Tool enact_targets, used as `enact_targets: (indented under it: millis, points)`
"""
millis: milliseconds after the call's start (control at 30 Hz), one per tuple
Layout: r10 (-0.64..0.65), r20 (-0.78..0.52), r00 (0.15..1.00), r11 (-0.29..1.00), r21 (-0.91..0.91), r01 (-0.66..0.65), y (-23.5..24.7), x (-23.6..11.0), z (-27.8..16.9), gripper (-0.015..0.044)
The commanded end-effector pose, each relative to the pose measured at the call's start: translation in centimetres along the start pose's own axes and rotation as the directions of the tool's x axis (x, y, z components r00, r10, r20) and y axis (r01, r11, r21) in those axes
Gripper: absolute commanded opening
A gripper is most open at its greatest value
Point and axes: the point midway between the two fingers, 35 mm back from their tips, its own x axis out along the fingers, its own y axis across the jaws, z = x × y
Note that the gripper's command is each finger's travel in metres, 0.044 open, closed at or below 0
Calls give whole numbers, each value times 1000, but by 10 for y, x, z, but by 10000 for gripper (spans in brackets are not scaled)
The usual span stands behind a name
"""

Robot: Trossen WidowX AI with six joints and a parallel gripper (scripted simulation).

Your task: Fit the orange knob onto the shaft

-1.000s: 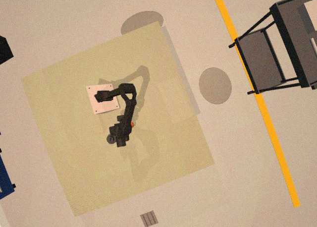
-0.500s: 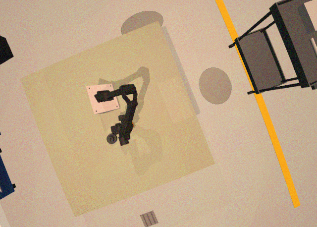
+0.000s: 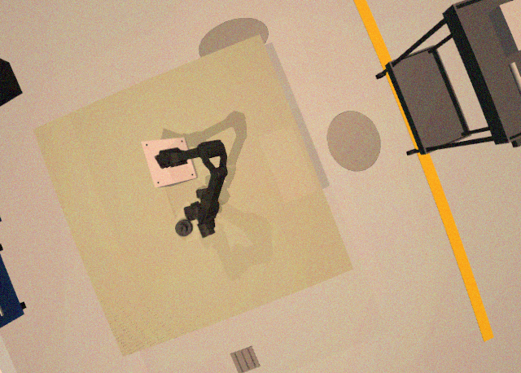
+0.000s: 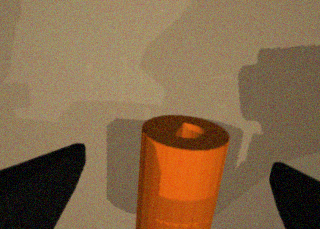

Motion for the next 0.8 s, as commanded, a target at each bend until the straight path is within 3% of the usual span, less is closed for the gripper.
enact_targets:
  millis: [0,200,467,767]
  points:
    - [-4,-4,1000,1000,8,4,-1,7,0,440]
    - [-4,-6,1000,1000,8,4,-2,14,0,440]
    - [-4,-6,1000,1000,8,4,-2,14,0,240]
    - [-4,-6,1000,1000,8,4,-2,14,0,240]
